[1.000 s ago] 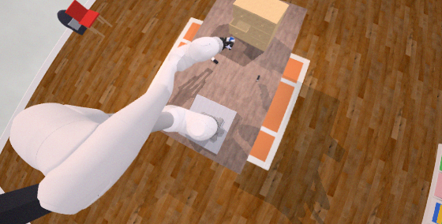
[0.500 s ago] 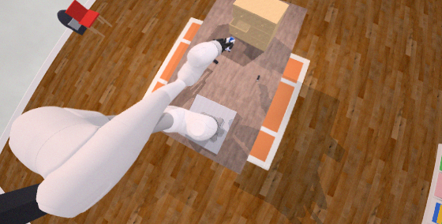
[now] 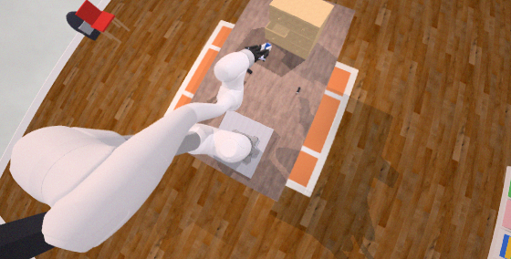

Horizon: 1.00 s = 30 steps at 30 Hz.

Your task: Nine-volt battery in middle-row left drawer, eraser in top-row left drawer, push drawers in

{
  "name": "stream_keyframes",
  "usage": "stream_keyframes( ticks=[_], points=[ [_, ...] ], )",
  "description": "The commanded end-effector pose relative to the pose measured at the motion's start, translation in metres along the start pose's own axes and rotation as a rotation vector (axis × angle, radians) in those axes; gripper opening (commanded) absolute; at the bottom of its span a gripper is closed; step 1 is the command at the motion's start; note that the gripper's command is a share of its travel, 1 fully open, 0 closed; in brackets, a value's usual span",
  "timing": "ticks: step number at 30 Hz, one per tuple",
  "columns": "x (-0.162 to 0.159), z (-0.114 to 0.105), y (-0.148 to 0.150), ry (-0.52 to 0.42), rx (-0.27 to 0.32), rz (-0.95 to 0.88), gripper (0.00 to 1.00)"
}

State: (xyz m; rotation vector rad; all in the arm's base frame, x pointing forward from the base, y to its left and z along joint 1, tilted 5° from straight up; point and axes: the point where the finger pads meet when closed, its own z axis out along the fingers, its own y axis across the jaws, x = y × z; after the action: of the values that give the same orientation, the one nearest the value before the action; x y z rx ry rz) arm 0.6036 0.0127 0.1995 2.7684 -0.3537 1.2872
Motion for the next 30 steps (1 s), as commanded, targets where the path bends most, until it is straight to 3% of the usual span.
stream_keyframes(
  ticks=[1, 18, 30],
  points=[
    [-0.0019, 0.0004, 0.0007, 0.123, -0.009, 0.007, 0.14],
    [-0.0046, -0.0005, 0.0004, 0.251, -0.009, 0.006, 0.14],
    [-0.0052, -0.0009, 0.0, 0.282, -0.008, 0.006, 0.14]
  ],
)
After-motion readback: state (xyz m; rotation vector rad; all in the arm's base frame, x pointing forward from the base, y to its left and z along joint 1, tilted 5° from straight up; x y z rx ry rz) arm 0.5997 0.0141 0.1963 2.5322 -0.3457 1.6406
